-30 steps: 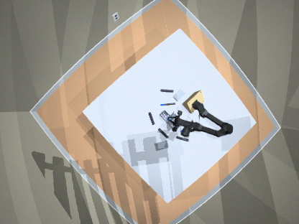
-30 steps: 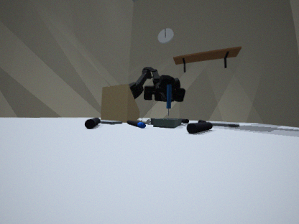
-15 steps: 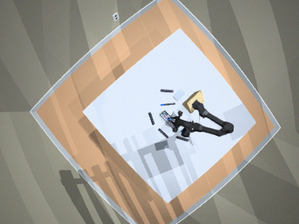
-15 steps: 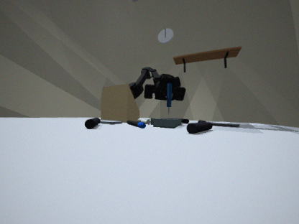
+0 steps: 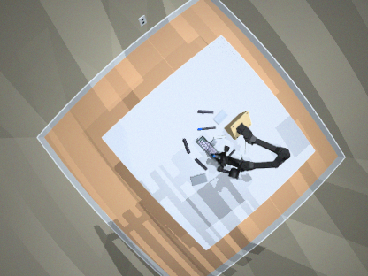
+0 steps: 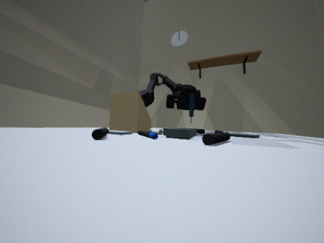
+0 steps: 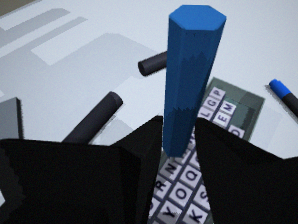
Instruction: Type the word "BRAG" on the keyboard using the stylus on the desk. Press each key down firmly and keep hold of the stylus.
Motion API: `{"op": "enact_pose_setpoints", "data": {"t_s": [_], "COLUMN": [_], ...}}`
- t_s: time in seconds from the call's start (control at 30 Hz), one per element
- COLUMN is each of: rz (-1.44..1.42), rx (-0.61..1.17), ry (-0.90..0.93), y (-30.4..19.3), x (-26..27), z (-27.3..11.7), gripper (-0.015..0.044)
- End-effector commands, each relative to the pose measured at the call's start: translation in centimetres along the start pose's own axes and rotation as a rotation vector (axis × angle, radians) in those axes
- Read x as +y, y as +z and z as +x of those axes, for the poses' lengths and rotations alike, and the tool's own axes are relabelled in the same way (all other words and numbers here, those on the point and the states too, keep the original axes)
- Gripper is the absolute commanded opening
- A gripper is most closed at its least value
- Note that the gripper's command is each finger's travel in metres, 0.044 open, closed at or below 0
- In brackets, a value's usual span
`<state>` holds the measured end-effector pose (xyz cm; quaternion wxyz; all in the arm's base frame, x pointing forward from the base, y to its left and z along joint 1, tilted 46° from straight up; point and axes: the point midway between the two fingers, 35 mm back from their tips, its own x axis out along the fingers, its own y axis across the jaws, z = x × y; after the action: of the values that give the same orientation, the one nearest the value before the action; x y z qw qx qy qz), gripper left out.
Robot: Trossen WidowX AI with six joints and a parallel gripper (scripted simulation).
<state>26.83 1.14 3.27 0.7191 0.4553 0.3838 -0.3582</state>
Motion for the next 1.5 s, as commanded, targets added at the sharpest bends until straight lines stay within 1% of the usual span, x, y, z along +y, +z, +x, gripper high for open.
{"op": "enact_pose_setpoints", "data": {"t_s": [0.0,0.43,0.53,0.57,1.47], "rz": [0.005,0.006,0.006,0.006,0.006], "rx": [-0.005,-0.004,-0.004,-0.004,-0.003], "ry": [0.003,0.004,0.004,0.004,0.003], "y": [-0.4,-2.2,-2.3,-2.3,-3.6], "x": [0.9,0.7,0.7,0.7,0.8], "z": [-1.2,-0.2,-0.1,-0.1,0.7], "gripper": [0.0000,0.0000,0.0079,0.0081,0.0081]}}
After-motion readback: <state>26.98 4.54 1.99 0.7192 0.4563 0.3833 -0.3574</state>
